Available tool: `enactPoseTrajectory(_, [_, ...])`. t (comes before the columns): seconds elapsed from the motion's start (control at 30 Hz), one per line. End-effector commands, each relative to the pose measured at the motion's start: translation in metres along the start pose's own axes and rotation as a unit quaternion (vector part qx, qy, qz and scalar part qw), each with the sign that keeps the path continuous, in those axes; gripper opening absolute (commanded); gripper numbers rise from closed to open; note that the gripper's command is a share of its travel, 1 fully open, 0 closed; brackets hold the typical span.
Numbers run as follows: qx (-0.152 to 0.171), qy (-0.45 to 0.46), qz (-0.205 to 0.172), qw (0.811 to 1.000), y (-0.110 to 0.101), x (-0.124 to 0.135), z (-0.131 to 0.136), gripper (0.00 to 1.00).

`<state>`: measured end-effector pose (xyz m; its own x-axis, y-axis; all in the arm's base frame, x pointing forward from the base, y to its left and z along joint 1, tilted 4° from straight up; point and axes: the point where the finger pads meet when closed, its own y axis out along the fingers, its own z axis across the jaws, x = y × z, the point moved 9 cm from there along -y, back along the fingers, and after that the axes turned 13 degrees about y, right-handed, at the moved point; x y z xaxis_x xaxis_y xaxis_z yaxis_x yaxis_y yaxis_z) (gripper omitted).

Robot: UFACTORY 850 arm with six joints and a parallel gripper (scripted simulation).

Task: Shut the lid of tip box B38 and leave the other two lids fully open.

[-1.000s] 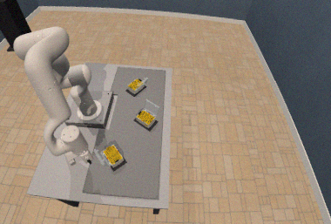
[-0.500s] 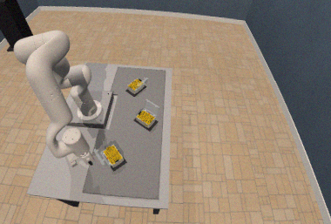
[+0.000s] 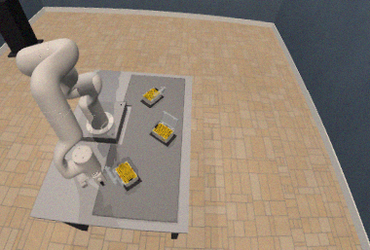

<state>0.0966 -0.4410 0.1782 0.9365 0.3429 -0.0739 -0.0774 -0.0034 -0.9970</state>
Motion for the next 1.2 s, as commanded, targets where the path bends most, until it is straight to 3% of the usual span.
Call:
enactPoseTrajectory(0.0, [-0.001,0.000,0.000,1.000,0.003,0.000,-0.001,0.00])
enactPoseTrajectory(0.4, [-0.001,0.000,0.000,1.000,0.003,0.000,-0.001,0.00])
enactPoseTrajectory(1.17, [-0.001,0.000,0.000,1.000,-0.001,0.027,0.005,0.00])
